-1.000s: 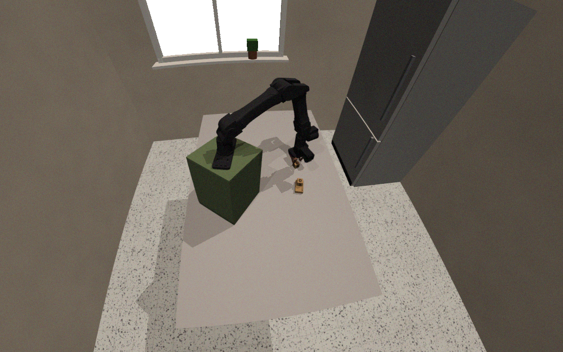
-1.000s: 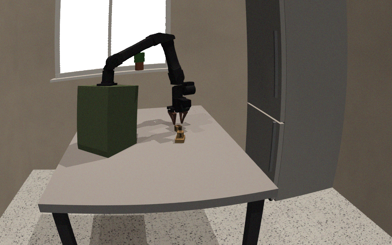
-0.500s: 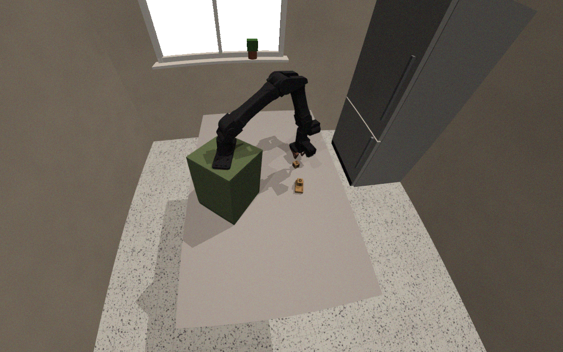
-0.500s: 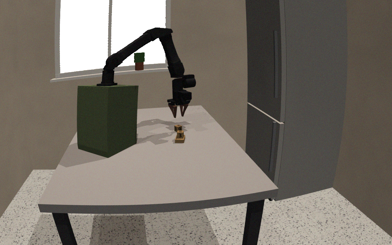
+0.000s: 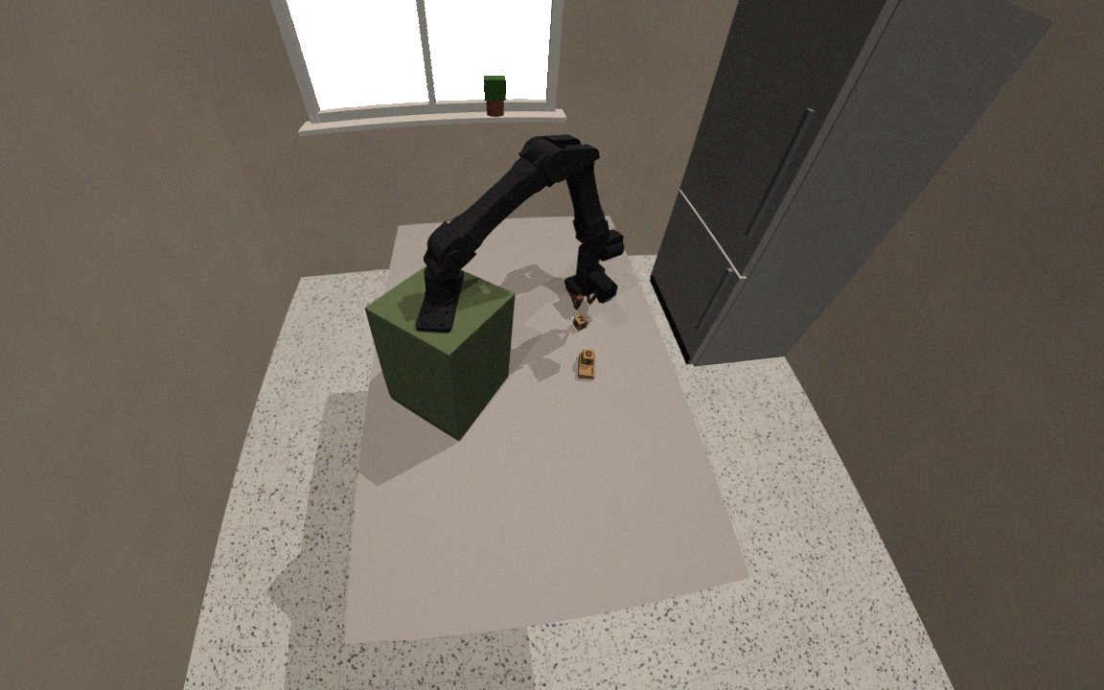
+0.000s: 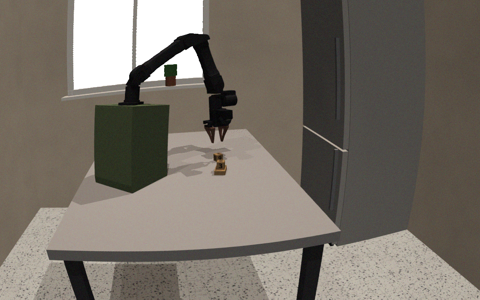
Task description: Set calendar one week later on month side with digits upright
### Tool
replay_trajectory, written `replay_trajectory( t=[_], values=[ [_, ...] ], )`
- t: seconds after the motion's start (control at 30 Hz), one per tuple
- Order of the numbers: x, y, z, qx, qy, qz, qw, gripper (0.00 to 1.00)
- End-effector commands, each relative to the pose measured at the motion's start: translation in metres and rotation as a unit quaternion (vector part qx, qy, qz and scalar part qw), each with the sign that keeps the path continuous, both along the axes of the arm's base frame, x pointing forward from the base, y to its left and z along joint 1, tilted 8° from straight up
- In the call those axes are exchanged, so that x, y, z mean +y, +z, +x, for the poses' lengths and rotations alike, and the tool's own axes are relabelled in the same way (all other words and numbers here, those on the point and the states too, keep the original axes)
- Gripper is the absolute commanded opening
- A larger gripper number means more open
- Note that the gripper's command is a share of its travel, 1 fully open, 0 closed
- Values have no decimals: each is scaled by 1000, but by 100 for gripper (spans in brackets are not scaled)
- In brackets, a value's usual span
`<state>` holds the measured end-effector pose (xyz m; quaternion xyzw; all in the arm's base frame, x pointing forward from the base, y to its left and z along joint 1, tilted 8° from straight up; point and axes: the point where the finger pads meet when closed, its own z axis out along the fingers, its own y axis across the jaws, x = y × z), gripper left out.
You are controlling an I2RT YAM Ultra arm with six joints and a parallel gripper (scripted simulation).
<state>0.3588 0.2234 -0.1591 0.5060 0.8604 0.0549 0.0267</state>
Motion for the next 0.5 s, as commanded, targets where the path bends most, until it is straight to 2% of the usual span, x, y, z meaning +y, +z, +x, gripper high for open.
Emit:
replay_trajectory(
  t=[0.0,0.13,0.33,0.47],
  values=[
    [-4,4,4,-22,-11,-34,999,47],
    [-2,6,4,-48,-17,-76,996,47],
    [-2,6,4,-55,-19,-89,994,47],
    [-2,4,3,-75,-26,-133,988,47]
  ],
)
